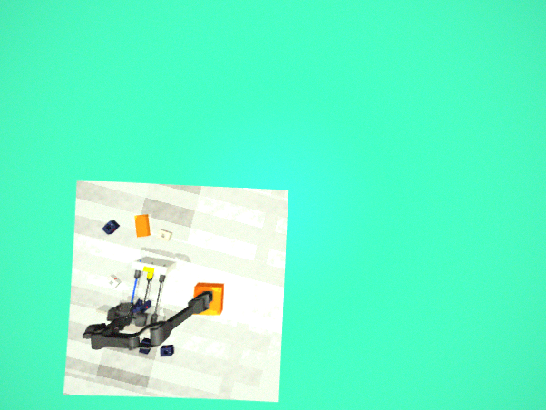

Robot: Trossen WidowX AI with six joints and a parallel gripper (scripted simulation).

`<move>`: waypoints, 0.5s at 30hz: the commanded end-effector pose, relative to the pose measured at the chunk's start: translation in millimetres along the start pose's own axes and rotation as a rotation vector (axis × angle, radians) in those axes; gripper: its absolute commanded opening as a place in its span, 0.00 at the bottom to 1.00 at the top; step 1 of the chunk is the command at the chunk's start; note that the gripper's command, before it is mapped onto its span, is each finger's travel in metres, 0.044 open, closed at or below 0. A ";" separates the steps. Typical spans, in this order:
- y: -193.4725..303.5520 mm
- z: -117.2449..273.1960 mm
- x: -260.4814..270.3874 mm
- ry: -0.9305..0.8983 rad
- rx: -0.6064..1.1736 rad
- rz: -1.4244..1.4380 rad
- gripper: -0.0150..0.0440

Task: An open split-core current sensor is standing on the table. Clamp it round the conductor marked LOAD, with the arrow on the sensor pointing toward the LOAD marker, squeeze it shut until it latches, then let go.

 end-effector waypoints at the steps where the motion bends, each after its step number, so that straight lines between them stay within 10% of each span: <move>1: -0.5 -6.3 0.4 -0.001 -0.003 -0.004 0.25; 15: -0.3 -23.2 -1.0 0.000 0.000 -0.001 0.25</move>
Point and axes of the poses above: the point midway between the two fingers, 35 mm back from their tips, its own z axis back along the fingers, its own x axis across the jaws, y = z × x, the point moved 3 cm from there along z, back along the fingers, and after that the axes turned 2 degrees about z, right-handed, at the moved point
